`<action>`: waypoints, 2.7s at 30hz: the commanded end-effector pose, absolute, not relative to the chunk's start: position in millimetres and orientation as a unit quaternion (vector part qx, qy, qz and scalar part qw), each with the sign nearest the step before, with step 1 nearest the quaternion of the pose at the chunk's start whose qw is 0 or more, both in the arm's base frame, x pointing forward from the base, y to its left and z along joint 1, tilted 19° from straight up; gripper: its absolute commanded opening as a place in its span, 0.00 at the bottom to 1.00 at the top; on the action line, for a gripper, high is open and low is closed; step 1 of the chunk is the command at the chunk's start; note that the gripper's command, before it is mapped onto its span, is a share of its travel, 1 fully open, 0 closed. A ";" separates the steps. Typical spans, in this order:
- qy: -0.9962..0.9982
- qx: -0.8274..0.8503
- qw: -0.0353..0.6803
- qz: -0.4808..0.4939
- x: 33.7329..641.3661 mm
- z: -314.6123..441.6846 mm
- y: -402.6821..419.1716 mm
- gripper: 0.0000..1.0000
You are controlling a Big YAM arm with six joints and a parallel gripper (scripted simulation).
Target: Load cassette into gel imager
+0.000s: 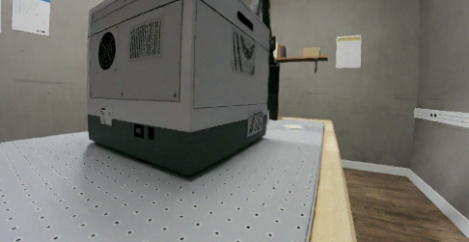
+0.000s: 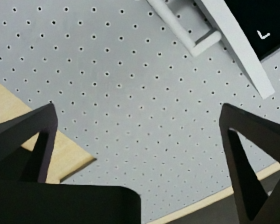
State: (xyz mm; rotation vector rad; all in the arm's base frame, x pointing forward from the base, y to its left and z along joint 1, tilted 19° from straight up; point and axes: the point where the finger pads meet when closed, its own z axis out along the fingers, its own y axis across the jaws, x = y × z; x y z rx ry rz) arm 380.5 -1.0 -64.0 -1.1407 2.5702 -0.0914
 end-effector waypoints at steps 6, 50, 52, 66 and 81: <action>0.956 -0.242 0.166 -0.005 382.4 -62.2 -1.3 1.00; 0.980 -0.103 0.167 0.020 416.6 -82.5 61.1 1.00; 0.981 -0.092 0.167 0.022 419.2 -86.0 70.3 1.00; 0.972 -0.167 0.166 0.009 429.8 -107.5 126.2 1.00; 0.968 -0.188 0.167 0.006 430.9 -132.2 187.5 1.00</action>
